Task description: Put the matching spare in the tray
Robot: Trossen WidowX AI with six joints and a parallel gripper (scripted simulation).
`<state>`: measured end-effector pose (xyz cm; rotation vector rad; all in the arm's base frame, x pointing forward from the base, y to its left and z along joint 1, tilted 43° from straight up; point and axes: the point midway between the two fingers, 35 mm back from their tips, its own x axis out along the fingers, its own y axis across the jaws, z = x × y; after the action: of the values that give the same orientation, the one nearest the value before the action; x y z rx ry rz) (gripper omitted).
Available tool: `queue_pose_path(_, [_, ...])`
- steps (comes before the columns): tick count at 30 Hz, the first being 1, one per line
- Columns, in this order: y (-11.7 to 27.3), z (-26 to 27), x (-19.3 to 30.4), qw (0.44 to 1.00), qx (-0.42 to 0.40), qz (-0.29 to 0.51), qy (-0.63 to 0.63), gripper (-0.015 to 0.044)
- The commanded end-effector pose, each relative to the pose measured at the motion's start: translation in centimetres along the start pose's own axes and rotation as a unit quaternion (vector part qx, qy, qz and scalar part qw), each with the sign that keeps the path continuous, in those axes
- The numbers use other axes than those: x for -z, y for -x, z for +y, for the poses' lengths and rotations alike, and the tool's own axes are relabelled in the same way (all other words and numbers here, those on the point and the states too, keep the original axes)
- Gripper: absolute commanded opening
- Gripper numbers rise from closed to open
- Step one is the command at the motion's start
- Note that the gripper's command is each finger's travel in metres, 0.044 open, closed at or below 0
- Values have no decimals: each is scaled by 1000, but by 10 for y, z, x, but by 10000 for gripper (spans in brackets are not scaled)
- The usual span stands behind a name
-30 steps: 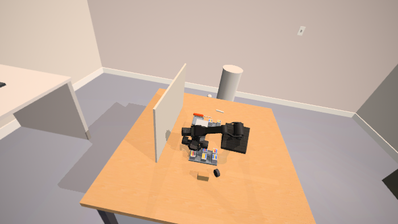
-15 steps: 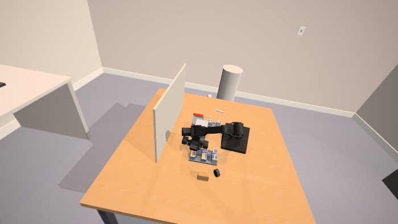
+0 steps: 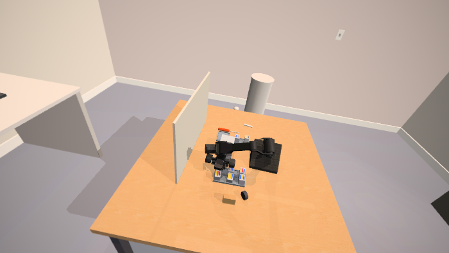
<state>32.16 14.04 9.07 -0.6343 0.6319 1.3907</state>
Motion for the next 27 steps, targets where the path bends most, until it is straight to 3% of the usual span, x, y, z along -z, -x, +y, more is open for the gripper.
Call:
queue_pose_path(1, [15, -3, 0, 1000, 3, 1, 1, 0])
queue_pose_path(11, [77, -1, 1, 1000, 3, 3, -1, 0])
queue_pose_path(27, [78, -1, 1, 1000, 3, 3, -1, 0])
